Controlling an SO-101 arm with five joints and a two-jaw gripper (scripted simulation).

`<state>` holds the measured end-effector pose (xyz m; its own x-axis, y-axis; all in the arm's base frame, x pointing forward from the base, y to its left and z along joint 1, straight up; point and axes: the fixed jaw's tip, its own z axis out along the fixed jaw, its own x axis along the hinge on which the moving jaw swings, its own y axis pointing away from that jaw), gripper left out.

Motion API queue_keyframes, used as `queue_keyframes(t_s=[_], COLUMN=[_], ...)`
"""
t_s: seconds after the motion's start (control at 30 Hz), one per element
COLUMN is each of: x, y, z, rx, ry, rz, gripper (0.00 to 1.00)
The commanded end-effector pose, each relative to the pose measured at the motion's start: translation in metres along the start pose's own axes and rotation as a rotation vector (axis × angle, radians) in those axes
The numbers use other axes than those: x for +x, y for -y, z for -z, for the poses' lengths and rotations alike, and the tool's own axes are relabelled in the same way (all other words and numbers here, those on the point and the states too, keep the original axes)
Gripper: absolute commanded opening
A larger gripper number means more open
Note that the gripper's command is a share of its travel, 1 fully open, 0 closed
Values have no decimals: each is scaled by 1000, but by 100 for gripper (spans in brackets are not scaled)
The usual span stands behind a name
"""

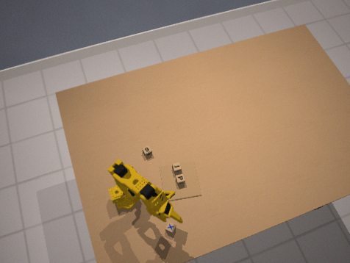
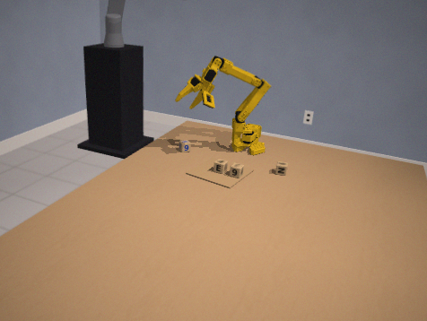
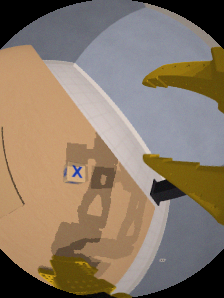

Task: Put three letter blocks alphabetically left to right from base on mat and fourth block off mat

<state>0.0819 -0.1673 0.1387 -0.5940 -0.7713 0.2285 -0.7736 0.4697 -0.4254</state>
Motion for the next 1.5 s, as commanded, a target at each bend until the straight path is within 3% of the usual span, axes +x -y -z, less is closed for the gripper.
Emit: queue_keyframes(t_s=[0.0,0.4,0.87,1.0,1.2,1.27,1.47], x=[1,0,-1,-3,-9,-9,-17], y=[6,5,4,0,-11,-11,-26], z=[6,4,2,-8,-31,-31,-52], rx=[57,59,42,-17,-174,-174,-331], ry=[-23,-20,-13,11,73,73,134], rz=[-95,-211,-222,-222,-221,-221,-219], gripper=[35,35,35,35,35,35,35])
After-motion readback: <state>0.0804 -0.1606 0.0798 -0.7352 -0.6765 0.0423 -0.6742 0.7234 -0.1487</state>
